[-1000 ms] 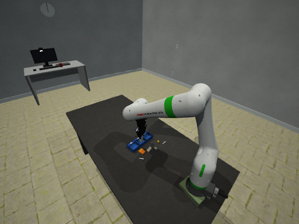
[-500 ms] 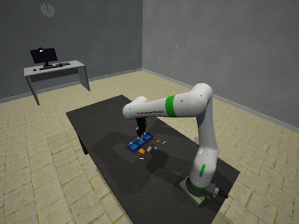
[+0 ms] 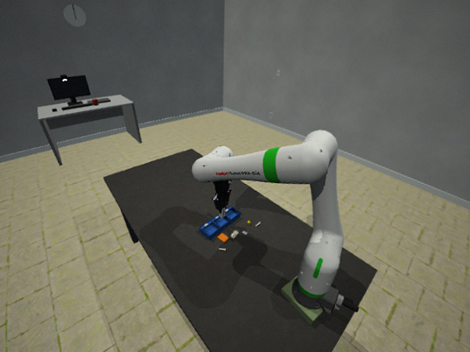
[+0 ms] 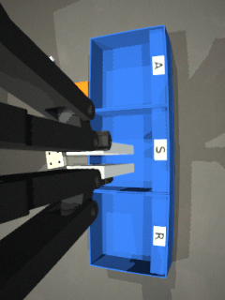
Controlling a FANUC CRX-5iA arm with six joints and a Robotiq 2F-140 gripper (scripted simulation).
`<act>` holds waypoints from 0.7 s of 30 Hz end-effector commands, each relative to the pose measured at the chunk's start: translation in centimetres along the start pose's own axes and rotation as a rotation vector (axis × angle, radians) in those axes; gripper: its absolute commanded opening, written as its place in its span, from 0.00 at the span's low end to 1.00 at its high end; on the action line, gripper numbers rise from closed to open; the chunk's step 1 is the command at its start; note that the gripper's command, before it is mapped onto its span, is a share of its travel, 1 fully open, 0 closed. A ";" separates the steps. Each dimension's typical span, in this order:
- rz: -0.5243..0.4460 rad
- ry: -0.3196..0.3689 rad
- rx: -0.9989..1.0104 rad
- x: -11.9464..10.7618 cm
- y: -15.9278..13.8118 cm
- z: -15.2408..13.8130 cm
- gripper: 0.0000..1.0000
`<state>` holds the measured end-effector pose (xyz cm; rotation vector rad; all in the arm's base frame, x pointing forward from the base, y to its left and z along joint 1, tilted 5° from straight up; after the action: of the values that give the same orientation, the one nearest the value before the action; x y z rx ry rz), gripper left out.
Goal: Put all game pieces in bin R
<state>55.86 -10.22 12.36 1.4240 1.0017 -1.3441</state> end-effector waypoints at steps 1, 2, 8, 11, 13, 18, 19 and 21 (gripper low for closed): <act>0.000 0.000 0.000 -1.1 0.0 0.0 0.05; 0.000 0.000 0.000 -1.1 0.0 0.0 0.05; 0.000 0.000 0.000 -1.1 -0.2 -1.5 0.05; 0.000 0.000 0.000 -1.1 -0.5 -3.0 0.05; 0.000 0.000 0.000 -1.1 -0.6 -4.0 0.05; 0.000 0.000 0.000 -1.1 -1.0 -6.4 0.05; 0.000 0.000 0.000 -1.1 -1.1 -6.9 0.05; 0.000 0.000 0.000 -1.1 -1.3 -7.9 0.05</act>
<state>56.43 -3.48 13.28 1.4238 1.0028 -1.3438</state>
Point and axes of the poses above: the point where the finger pads meet when closed, its own x axis out along the fingers, its own z axis across the jaws, y = z × x, the point moved 2 cm from there along -x, back along the fingers, and after that the axes turned 11 degrees about x, right-handed, at the moved point
